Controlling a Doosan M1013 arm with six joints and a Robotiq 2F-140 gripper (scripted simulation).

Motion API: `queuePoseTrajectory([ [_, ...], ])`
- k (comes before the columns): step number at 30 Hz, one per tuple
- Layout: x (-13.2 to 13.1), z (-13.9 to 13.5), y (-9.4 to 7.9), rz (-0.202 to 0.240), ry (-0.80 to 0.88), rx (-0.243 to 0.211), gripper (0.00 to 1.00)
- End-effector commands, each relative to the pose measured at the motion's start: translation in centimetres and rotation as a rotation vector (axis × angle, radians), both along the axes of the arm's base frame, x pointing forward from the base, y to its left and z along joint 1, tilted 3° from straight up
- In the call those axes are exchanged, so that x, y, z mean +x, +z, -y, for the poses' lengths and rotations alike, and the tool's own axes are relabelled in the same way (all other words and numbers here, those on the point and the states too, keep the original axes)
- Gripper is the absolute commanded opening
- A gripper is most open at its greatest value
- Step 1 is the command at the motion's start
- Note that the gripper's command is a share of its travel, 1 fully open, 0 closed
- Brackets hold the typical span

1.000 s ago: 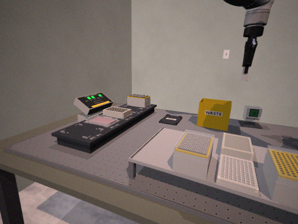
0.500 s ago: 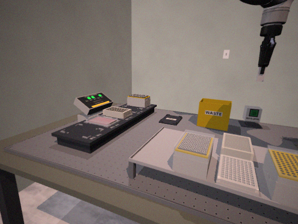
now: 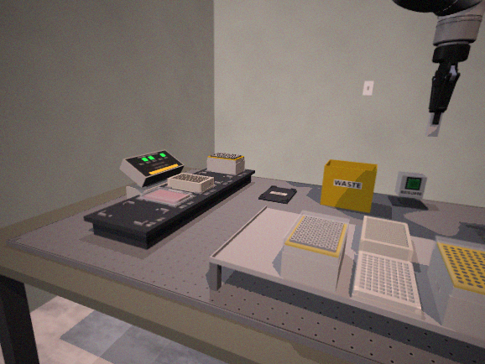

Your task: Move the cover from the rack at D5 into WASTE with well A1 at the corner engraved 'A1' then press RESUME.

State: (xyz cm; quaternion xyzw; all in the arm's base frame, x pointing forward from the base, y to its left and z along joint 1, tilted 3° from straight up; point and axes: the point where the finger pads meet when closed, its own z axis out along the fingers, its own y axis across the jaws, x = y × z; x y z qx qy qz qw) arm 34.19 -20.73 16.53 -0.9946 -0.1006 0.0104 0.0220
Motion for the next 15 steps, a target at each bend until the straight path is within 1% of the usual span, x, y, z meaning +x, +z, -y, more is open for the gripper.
queuePoseTrajectory([
  [1,0.0,0.0,-0.5,0.000,0.000,0.000,0.00],
  [15,-0.1,-0.1,-2.5,0.000,0.000,0.000,0.00],
])
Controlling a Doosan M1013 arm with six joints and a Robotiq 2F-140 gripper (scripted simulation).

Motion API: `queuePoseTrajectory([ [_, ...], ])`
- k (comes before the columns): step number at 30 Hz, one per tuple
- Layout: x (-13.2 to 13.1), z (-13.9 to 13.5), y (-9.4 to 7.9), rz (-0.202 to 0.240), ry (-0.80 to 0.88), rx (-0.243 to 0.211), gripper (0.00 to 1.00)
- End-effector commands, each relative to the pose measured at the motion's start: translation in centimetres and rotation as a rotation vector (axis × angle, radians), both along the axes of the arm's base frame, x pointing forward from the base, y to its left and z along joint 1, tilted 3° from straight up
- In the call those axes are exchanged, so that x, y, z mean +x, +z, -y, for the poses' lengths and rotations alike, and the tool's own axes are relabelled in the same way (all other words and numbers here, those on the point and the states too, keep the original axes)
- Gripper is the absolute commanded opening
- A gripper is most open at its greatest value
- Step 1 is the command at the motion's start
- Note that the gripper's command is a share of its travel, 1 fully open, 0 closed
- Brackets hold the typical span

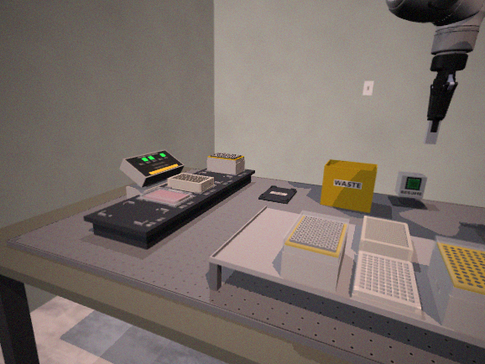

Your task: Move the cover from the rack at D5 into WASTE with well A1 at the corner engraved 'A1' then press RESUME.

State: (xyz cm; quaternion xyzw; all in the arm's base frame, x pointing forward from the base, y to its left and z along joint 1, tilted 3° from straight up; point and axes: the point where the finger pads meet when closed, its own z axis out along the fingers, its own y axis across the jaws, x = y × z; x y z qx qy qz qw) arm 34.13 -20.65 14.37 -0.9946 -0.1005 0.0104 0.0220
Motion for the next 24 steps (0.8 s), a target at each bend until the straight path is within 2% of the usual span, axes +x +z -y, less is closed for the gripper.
queuePoseTrajectory([
  [1,0.0,0.0,-0.5,0.000,0.000,0.000,0.00],
  [24,-0.1,-0.2,-4.0,0.000,0.000,0.000,0.00],
])
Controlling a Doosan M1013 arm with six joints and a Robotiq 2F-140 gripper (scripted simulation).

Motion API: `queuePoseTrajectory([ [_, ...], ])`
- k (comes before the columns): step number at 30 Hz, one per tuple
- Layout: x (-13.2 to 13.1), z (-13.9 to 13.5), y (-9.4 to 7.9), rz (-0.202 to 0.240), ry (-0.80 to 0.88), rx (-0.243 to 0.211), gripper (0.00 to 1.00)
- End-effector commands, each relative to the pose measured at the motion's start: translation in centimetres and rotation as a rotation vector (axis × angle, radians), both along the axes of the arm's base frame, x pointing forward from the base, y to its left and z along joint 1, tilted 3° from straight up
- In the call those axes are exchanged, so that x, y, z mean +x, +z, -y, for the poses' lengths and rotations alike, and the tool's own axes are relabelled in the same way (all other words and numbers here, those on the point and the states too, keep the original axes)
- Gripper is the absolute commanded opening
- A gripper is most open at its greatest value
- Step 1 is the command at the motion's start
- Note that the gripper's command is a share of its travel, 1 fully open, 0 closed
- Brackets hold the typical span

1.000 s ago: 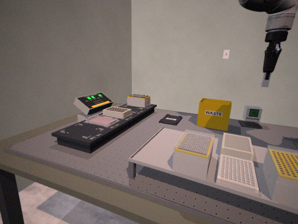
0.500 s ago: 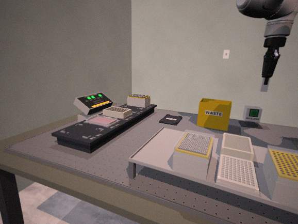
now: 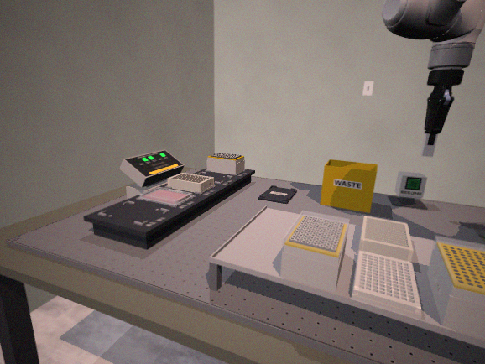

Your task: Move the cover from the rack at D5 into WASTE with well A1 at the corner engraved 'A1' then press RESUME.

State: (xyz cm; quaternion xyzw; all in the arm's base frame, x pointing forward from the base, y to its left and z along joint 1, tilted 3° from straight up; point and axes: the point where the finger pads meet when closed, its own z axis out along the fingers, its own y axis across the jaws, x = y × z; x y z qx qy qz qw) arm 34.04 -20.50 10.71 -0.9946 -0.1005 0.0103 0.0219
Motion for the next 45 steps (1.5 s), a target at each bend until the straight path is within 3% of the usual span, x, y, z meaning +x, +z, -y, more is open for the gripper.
queuePoseTrajectory([
  [1,0.0,0.0,-0.5,0.000,0.000,0.000,0.00],
  [45,-0.2,-0.3,-6.8,0.000,0.000,0.000,0.00],
])
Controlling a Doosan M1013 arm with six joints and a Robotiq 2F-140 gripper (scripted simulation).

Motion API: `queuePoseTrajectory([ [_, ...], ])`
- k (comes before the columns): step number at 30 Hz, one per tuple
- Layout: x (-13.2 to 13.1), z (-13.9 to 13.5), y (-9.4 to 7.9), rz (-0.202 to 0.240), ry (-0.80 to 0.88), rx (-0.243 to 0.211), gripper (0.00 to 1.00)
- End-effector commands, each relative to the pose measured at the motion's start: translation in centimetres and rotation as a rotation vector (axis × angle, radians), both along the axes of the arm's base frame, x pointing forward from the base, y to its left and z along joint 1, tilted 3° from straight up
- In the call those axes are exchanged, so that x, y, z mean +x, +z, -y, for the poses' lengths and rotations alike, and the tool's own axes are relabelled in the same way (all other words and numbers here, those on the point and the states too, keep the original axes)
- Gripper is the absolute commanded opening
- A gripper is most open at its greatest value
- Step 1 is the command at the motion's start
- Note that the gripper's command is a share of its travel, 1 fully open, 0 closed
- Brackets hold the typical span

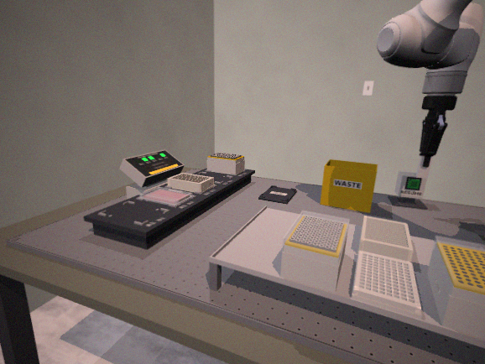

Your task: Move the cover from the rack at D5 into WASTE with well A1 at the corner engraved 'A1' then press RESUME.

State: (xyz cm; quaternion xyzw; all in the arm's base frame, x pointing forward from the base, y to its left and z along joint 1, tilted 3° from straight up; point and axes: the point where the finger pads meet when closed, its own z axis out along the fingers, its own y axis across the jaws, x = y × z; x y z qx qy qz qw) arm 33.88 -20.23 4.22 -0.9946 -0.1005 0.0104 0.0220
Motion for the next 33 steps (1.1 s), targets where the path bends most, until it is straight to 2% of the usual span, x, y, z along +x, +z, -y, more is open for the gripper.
queuePoseTrajectory([
  [1,0.0,0.0,-0.5,0.000,0.000,0.000,0.00],
  [33,-0.1,-0.2,-5.2,0.000,0.000,0.000,0.00],
])
